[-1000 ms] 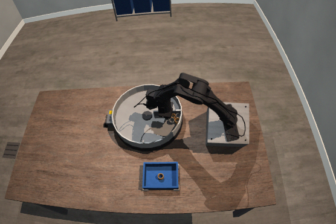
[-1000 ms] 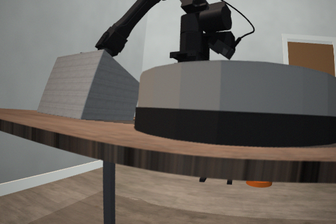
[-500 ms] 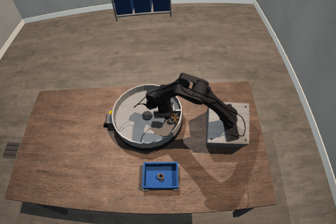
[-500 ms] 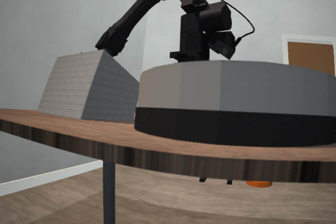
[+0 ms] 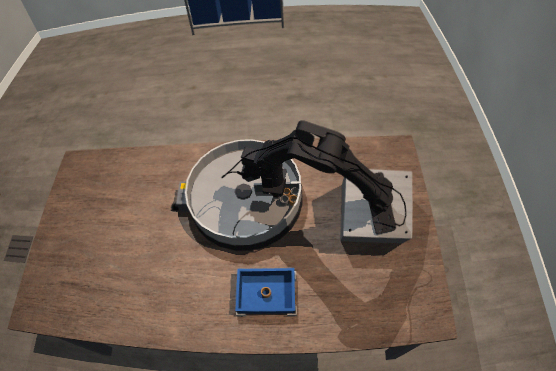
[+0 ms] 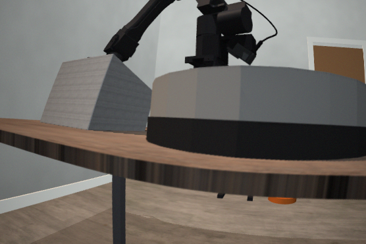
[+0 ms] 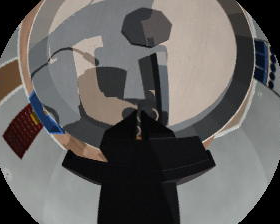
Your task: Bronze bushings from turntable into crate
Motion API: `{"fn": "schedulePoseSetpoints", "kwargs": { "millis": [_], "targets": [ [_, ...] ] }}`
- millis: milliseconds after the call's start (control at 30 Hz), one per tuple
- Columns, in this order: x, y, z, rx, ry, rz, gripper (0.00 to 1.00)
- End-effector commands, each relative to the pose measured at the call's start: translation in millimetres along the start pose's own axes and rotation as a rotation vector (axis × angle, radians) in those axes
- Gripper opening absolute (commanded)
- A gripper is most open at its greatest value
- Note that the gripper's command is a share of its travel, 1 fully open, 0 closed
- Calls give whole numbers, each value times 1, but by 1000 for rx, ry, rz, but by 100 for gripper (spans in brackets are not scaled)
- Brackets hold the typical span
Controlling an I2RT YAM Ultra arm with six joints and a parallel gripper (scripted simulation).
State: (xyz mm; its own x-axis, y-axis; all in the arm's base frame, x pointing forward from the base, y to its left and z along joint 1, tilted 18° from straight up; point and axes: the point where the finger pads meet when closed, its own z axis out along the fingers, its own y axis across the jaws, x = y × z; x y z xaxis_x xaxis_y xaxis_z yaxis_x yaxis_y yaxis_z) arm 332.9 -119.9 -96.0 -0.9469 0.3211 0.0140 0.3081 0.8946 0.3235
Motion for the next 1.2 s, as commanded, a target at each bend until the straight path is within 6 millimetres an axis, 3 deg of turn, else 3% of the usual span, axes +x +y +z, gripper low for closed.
{"fn": "schedulePoseSetpoints", "kwargs": {
  "millis": [0,400,467,1167],
  "targets": [
    [5,-10,2,19,23,29,0],
    [3,-10,-1,21,14,25,0],
    [-9,-8,-16,29,-28,6,0],
    [-7,-6,-90,32,-28,0,0]
  ]
}}
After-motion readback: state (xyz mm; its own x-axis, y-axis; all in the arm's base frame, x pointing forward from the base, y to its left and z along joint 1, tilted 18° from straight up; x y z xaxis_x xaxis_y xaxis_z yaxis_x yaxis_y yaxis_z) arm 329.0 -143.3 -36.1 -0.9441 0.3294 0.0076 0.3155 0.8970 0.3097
